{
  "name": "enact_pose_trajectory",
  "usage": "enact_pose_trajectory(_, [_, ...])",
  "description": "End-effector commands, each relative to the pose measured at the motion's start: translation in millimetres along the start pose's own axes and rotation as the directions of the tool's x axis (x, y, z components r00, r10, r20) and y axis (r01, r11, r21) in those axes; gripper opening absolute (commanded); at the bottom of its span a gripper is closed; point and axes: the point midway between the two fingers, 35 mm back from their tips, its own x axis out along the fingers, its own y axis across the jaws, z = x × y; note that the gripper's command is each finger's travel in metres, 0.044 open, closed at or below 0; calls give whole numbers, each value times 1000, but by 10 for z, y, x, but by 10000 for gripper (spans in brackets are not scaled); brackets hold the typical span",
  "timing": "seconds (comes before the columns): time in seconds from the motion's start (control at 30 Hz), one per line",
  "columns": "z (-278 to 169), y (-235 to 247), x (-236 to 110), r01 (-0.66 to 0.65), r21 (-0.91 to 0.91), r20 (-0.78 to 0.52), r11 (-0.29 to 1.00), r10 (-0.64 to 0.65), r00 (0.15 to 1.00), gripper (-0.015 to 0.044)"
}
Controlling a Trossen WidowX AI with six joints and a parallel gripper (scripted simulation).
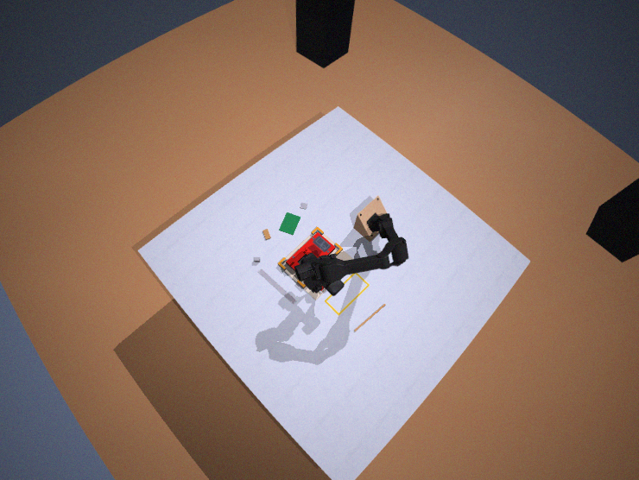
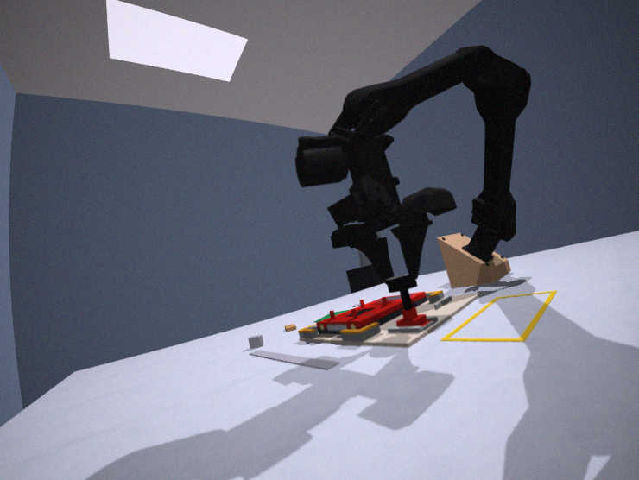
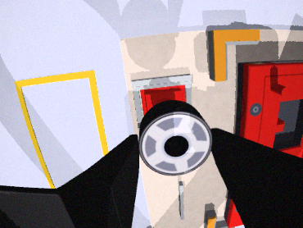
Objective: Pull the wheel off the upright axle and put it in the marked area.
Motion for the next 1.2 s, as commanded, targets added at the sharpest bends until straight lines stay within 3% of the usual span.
enact_pose_trajectory(0.0, [-4, -1, -11, 4, -4, -3, 1000, -4, 1000, 0])
enact_pose_trajectory(0.67, [-6, -1, -86, 4, -3, -2, 1000, -4, 1000, 0])
enact_pose_trajectory(1.07, [4, 11, -402, 4, -3, -2, 1000, -4, 1000, 0])
enact_pose_trajectory(1.17, [-13, 62, -350, 1, -1, 2, 1000, -1, 1000, 0])
